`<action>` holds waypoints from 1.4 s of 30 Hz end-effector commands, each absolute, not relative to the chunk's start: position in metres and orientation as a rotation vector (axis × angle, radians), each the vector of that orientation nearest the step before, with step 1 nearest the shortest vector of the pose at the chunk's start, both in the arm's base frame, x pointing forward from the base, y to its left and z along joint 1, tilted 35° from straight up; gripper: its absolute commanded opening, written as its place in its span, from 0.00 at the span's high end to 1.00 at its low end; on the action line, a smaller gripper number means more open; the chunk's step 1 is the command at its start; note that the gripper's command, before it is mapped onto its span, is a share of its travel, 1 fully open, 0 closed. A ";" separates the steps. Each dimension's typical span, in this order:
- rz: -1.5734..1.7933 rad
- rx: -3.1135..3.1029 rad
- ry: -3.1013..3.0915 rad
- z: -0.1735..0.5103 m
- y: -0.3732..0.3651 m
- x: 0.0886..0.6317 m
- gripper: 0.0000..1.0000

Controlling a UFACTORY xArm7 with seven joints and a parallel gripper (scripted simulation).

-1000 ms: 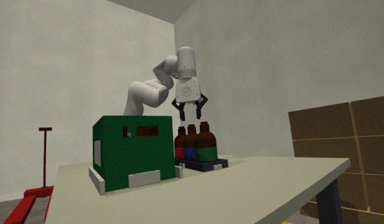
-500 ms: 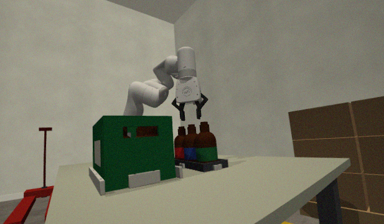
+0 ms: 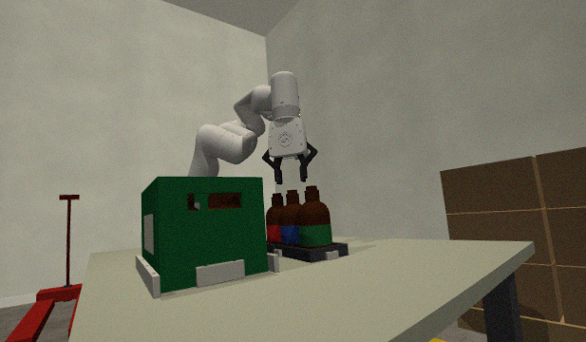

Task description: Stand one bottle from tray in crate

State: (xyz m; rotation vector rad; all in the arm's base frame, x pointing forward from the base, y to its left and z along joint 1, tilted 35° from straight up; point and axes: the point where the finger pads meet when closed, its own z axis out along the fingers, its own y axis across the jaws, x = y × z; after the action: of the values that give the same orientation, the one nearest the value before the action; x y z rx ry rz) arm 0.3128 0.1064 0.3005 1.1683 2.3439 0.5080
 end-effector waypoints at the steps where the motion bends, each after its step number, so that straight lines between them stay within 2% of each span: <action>1: 0.510 1.166 2.342 0.302 0.107 0.313 0.35; 42: 0.510 1.166 2.342 0.280 0.110 0.327 0.35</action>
State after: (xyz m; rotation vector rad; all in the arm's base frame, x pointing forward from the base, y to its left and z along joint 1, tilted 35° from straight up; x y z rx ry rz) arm 0.3248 0.1089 0.2824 1.1685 2.3441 0.5076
